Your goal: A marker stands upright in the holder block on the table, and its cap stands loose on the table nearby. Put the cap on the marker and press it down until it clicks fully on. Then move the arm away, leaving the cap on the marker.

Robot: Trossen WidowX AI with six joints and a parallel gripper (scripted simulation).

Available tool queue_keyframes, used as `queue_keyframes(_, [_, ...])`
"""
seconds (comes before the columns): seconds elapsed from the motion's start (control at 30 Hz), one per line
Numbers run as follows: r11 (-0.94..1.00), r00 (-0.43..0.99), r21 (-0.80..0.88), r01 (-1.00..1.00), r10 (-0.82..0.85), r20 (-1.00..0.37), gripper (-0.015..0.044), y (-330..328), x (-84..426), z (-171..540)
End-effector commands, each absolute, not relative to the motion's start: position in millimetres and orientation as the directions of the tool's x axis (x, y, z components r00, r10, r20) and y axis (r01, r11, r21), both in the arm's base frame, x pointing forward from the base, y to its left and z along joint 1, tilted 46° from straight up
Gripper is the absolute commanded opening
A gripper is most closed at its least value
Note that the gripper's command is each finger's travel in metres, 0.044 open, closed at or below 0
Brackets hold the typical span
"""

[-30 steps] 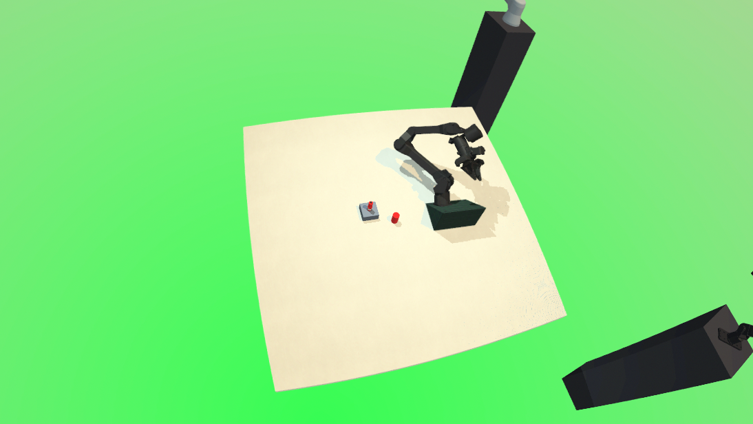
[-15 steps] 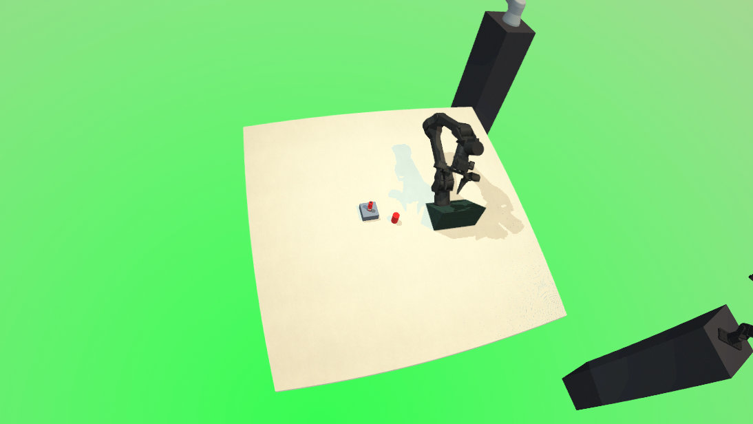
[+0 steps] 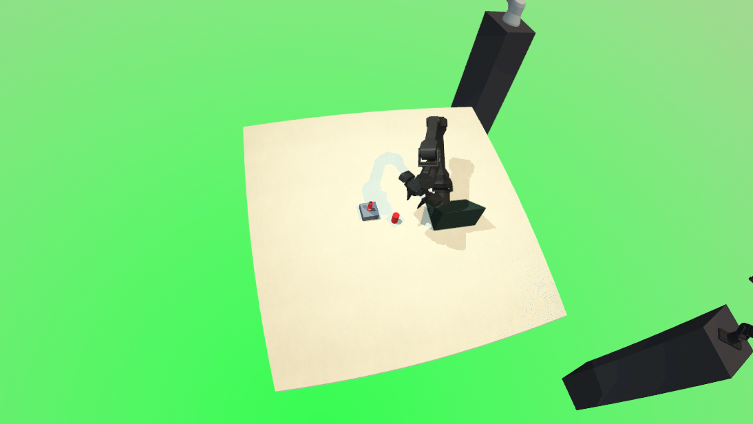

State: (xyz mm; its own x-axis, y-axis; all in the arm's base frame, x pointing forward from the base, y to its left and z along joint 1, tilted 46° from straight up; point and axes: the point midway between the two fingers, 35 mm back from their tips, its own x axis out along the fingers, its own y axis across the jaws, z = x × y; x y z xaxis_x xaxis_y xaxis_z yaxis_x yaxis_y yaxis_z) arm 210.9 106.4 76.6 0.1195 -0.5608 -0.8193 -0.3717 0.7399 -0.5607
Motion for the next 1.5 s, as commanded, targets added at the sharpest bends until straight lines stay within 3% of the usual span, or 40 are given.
queue_keyframes(0.0, [0.738,-0.046,-0.628,-0.245,-0.656,-0.753,0.0247,68,232,61])
queue_keyframes(0.13, [0.719,-0.163,-0.671,-0.181,-0.695,-0.7,0.0247,42,240,50])
queue_keyframes(1.47, [0.717,-0.162,-0.673,-0.18,-0.697,-0.699,0.0247,-16,231,-2])
